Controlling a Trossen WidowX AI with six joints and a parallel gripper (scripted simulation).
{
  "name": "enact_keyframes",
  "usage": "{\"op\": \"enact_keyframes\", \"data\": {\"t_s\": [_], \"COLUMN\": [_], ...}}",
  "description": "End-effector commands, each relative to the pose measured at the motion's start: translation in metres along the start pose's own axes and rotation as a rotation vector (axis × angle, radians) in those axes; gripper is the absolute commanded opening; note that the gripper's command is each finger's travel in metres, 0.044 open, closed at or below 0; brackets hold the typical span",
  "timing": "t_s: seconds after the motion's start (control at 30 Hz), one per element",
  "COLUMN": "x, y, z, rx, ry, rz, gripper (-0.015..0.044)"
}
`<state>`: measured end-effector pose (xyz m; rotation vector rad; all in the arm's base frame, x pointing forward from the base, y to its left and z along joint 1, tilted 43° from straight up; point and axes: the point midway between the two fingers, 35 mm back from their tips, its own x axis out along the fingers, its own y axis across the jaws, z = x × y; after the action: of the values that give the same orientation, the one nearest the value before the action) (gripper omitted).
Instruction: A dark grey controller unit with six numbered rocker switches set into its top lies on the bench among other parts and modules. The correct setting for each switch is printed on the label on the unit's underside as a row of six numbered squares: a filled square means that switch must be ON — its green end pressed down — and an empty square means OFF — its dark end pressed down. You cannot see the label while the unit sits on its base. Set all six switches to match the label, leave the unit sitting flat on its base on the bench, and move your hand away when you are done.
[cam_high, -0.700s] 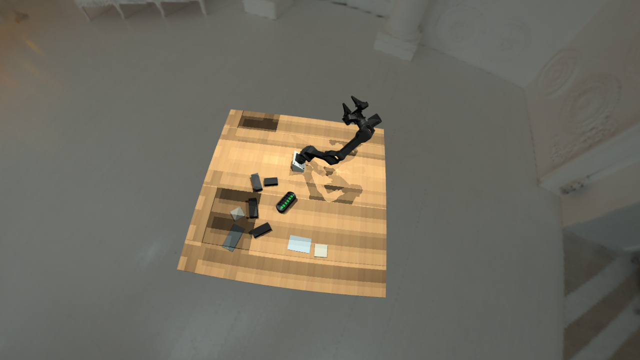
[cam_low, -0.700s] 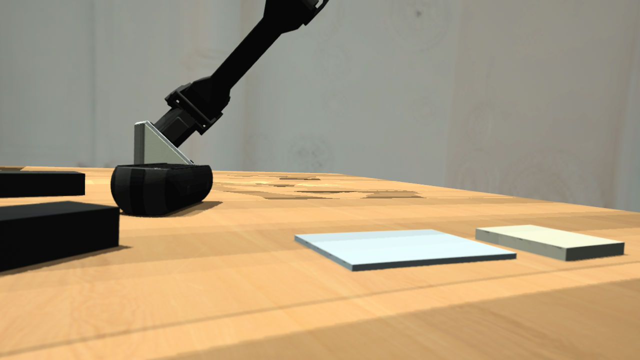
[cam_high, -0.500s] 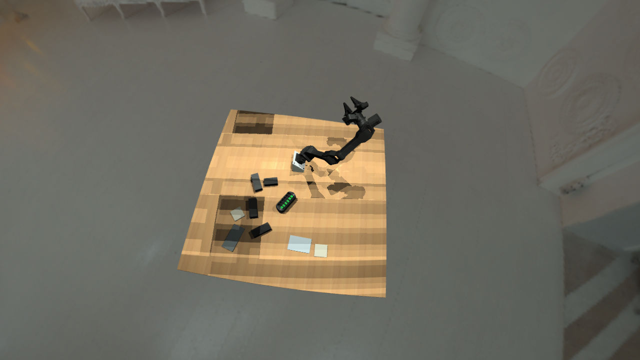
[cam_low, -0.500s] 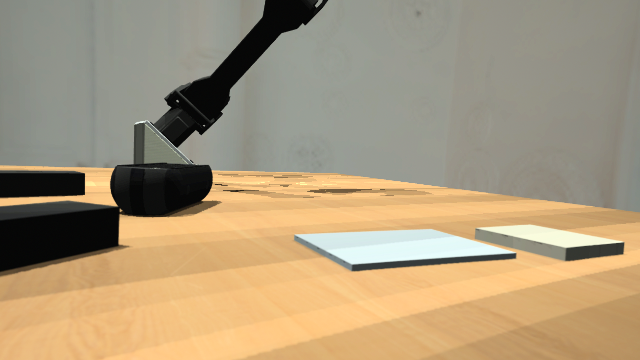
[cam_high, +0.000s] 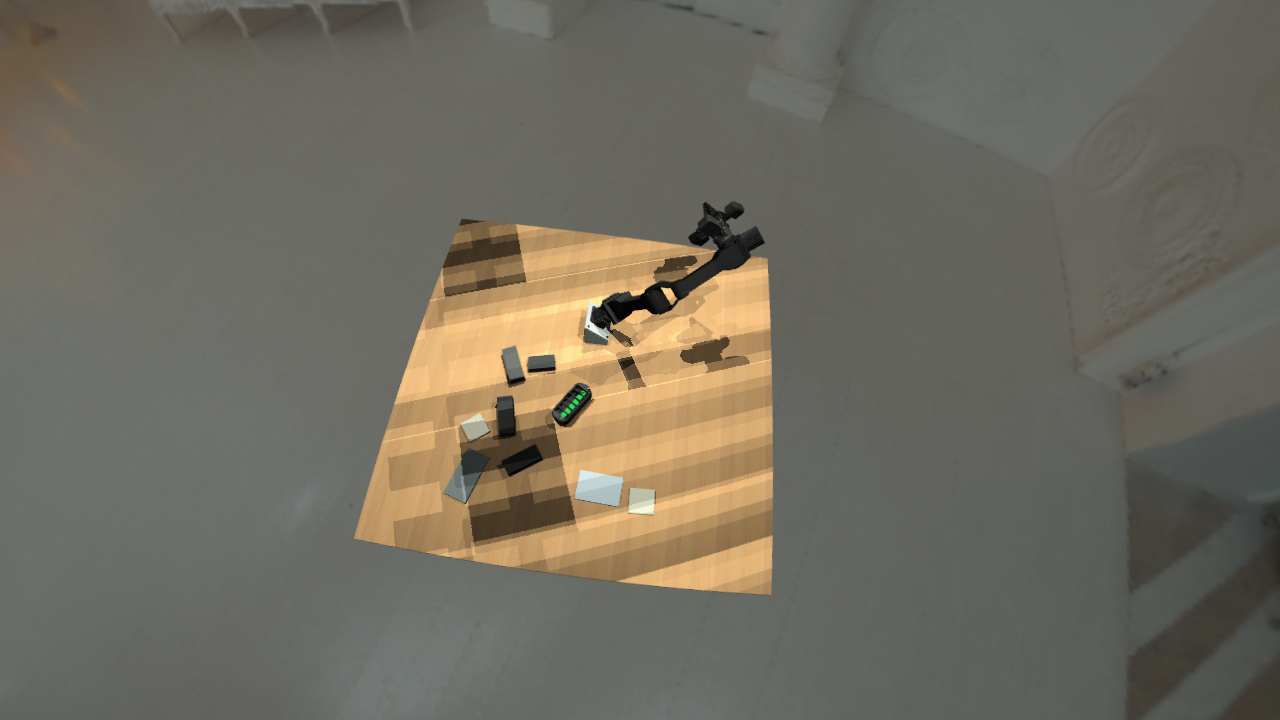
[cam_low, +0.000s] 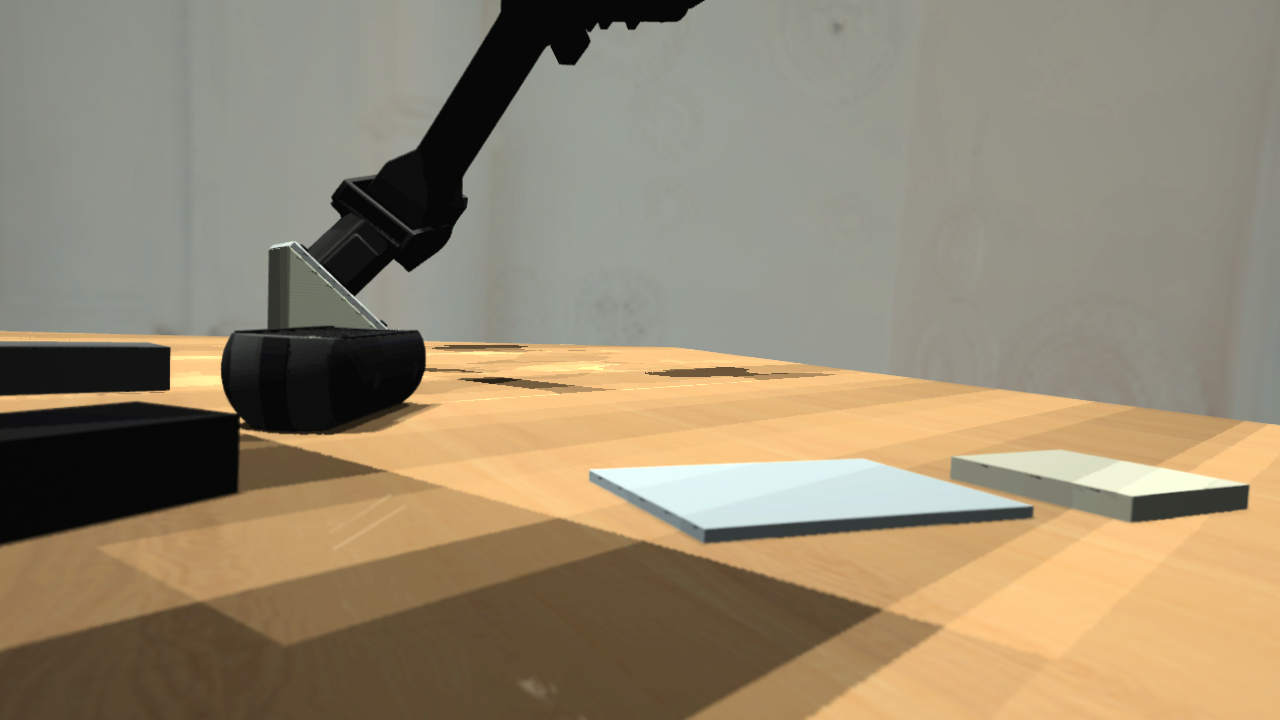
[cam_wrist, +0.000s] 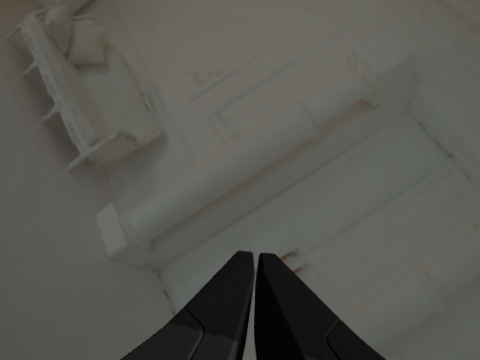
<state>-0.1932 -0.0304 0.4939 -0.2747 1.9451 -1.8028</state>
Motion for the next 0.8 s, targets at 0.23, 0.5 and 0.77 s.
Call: {"op": "enact_keyframes", "data": {"t_s": [0.23,0.5,0.77], "x": [-0.013,-0.049,-0.103], "y": [0.038,0.075,0.120], "z": [-0.097,-0.160,-0.206], "rx": [0.318,0.565,0.815], "ry": [0.324,0.562,0.797], "rz": [0.053,0.045,-0.003], "gripper": [0.0000,0.0000,0.0000]}}
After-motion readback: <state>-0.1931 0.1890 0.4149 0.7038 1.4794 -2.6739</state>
